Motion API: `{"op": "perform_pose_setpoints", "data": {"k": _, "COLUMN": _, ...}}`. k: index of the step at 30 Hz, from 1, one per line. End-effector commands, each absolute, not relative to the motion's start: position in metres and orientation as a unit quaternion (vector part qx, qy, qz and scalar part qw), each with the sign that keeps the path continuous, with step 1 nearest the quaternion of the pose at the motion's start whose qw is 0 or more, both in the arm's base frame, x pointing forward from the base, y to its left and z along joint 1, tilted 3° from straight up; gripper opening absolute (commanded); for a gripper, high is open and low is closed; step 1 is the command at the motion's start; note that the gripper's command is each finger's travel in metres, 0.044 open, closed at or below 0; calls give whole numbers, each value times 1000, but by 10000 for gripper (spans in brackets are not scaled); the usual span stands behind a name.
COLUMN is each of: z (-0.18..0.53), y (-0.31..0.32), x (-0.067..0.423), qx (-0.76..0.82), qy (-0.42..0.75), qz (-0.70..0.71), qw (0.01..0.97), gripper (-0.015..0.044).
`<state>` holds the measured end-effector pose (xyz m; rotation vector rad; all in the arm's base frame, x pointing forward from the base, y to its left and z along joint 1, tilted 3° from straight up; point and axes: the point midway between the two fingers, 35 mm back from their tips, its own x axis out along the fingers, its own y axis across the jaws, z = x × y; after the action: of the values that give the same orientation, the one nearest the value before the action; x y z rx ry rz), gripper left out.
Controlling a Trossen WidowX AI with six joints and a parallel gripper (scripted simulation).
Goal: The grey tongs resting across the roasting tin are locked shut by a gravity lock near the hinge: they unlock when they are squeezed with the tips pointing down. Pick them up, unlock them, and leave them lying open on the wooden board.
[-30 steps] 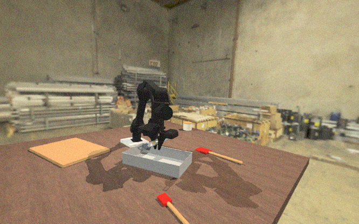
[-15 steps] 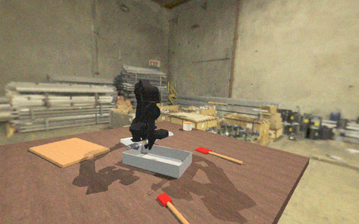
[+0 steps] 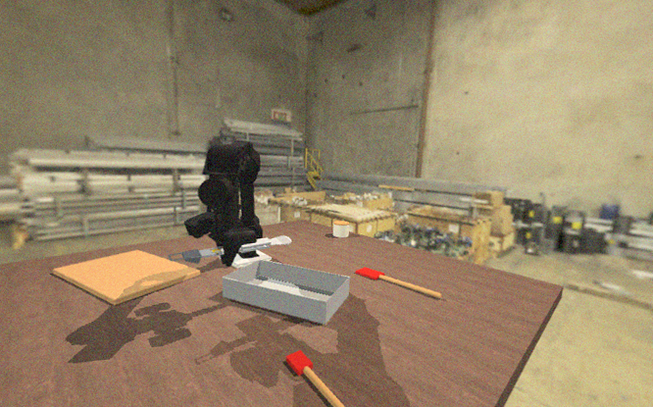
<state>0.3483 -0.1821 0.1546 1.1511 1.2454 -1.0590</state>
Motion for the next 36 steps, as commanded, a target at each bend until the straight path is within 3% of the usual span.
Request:
{"op": "perform_pose_setpoints", "data": {"k": 1, "z": 163, "y": -202, "x": 338, "qx": 499, "qy": 505, "qz": -461, "qw": 532, "gripper": -150}}
{"op": "perform_pose_setpoints", "data": {"k": 21, "z": 183, "y": -299, "x": 246, "qx": 583, "qy": 414, "qz": -550, "qw": 431, "gripper": -150}}
{"op": "perform_pose_setpoints", "data": {"k": 36, "z": 183, "y": -334, "x": 191, "qx": 617, "qy": 362, "qz": -588, "qw": 378, "gripper": -150}}
